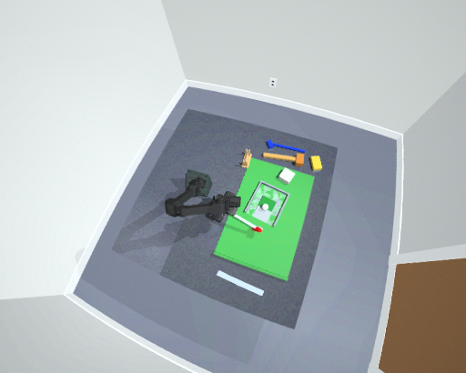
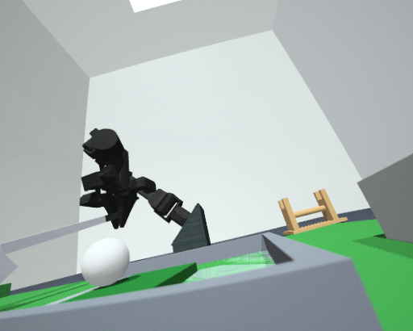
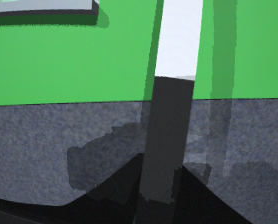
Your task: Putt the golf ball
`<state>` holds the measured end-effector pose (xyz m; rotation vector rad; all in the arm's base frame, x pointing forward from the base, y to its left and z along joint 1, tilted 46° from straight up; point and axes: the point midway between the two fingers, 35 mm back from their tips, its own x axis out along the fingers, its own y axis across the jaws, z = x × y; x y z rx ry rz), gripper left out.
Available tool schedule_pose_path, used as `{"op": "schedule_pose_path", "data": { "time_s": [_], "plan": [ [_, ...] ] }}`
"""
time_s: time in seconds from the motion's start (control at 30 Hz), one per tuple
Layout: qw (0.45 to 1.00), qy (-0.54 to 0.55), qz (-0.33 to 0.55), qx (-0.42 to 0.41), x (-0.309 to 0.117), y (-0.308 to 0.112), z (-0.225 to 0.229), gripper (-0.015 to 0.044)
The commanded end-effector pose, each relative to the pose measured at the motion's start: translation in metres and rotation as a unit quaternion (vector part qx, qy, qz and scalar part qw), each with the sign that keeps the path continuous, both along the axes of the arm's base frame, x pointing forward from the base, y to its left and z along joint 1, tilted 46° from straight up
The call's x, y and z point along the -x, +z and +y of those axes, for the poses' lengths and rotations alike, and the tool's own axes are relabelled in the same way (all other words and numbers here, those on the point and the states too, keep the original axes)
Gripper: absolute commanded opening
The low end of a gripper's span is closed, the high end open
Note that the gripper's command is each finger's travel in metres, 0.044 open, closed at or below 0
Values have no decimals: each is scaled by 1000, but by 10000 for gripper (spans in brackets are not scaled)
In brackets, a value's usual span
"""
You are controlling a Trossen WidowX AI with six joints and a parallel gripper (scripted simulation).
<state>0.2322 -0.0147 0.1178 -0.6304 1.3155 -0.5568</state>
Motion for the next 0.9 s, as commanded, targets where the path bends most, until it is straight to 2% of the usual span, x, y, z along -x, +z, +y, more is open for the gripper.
{"op": "schedule_pose_path", "data": {
  "time_s": [0.0,0.17,0.87],
  "plan": [
    [1000,1,-4,-2,2,13,14,0],
    [1000,1,-4,-1,6,26,26,0],
    [1000,2,-3,-1,4,20,20,0]
  ]
}}
